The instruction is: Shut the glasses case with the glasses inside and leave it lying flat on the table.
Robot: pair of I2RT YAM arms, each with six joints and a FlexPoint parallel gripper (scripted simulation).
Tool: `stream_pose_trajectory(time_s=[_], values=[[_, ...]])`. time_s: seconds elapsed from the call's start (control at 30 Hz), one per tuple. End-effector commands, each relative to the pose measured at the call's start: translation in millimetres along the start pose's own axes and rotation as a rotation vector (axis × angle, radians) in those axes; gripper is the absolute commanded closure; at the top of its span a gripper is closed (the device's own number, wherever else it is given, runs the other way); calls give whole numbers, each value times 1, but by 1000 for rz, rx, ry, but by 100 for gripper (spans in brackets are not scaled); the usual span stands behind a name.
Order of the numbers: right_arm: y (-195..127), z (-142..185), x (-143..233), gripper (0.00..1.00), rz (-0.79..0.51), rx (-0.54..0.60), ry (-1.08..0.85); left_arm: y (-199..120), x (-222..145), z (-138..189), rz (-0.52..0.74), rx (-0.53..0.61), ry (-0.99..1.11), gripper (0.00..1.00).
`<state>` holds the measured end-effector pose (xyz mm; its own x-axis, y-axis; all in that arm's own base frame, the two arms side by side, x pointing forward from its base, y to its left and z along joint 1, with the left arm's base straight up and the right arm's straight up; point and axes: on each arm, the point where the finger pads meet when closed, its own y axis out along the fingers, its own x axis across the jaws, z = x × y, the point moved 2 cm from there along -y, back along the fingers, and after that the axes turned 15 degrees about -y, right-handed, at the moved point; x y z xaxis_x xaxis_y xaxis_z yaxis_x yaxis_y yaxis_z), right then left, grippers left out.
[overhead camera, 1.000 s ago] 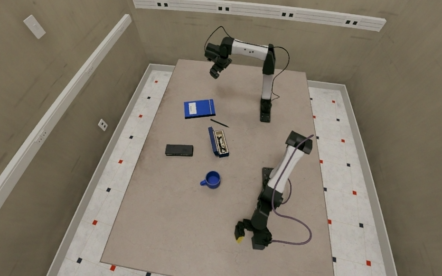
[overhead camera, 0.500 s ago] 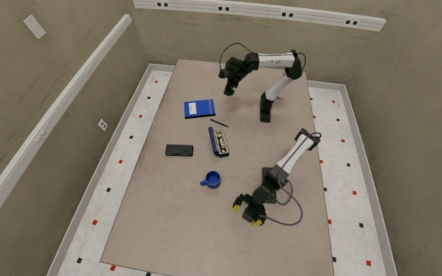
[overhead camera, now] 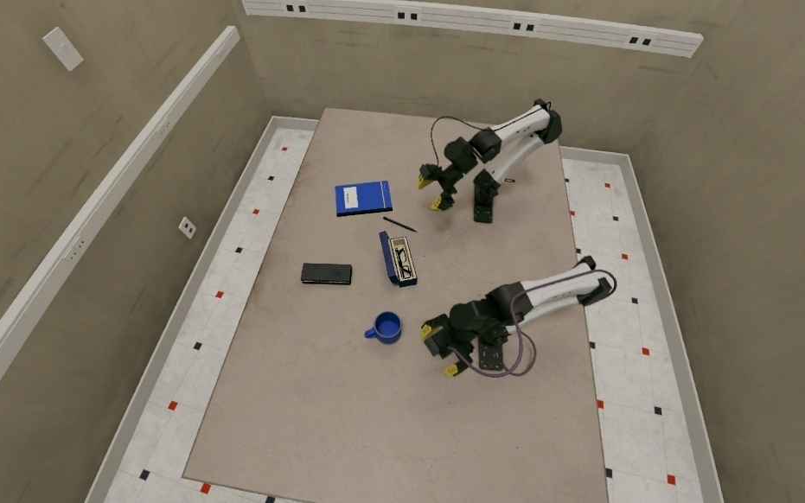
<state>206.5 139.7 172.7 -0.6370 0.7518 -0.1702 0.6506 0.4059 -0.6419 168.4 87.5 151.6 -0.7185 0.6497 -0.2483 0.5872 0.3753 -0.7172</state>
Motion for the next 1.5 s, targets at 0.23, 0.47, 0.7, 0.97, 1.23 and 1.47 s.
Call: stream_pose_trajectory(time_s=[0.23, 0.47, 0.7, 0.97, 1.23, 1.47], values=[[27, -10, 60, 0, -161, -228, -177, -27, -60, 22, 125, 108, 245, 0], [32, -2, 75, 0, -204, -239, -215, -48, -114, 47, 275, 219, 498, 0], [33, 4, 81, 0, -218, -238, -228, -82, -192, 91, 480, 384, 876, 0], [32, 3, 80, 0, -217, -240, -225, -96, -231, 111, 561, 459, 1041, 0], [32, 3, 80, 0, -217, -240, -225, -104, -258, 121, 606, 498, 1127, 0], [30, -1, 78, 0, -208, -242, -217, -103, -266, 120, 608, 483, 1116, 0]])
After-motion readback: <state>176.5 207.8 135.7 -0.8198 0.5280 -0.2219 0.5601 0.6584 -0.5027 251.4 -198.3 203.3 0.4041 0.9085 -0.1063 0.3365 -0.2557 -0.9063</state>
